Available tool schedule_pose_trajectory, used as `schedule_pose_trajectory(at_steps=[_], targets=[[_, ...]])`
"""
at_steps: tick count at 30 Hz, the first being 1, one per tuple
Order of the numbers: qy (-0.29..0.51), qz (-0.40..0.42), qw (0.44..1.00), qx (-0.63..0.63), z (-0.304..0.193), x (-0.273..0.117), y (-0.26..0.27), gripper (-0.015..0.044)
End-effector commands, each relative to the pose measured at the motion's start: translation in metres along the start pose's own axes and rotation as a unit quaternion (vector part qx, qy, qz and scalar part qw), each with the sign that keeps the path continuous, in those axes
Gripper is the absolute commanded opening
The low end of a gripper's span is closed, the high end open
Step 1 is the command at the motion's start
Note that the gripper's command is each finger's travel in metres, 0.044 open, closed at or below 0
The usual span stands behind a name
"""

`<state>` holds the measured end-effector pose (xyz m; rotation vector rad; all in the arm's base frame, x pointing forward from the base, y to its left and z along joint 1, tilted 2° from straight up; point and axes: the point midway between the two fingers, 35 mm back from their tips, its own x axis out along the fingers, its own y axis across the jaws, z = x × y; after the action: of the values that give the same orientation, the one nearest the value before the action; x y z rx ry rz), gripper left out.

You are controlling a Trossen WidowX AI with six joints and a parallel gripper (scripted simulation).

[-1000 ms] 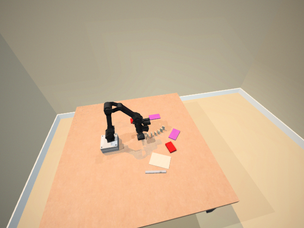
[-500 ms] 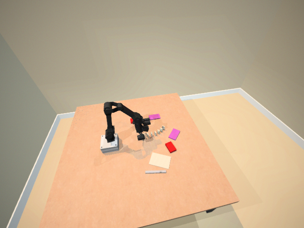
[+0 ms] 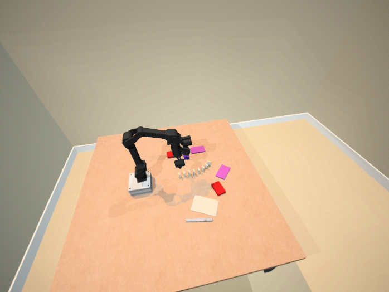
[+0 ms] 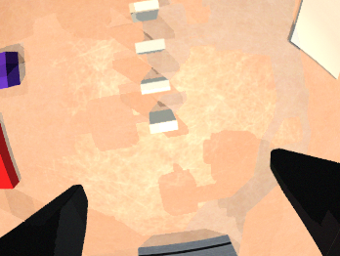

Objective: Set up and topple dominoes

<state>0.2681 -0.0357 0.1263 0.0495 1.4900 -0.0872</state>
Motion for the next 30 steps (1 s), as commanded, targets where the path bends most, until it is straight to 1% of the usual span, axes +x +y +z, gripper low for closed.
schedule_pose_trajectory(at_steps=[1,4,6,8,11,13,16,21,23,30], targets=[[0.018,0.001,1.0,0.002,-0.007,-0.005,0.0,0.044],[0.018,0.001,1.0,0.002,-0.007,-0.005,0.0,0.044],[0.018,0.0,0.999,0.034,-0.009,-0.002,0.0,0.0387],[0.018,-0.001,0.992,0.123,-0.013,0.005,0.0,0.0335],[0.018,-0.004,0.963,0.268,-0.02,0.017,-0.001,0.0256],[0.018,-0.005,0.932,0.361,-0.025,0.025,-0.001,0.0204],[0.017,-0.008,0.869,0.494,-0.034,0.036,-0.002,0.0125],[0.016,-0.011,0.729,0.684,-0.048,0.055,-0.003,0.0],[0.015,-0.012,0.707,0.707,-0.05,0.057,-0.003,0.0],[0.015,-0.012,0.707,0.707,-0.05,0.057,-0.003,0.0]])
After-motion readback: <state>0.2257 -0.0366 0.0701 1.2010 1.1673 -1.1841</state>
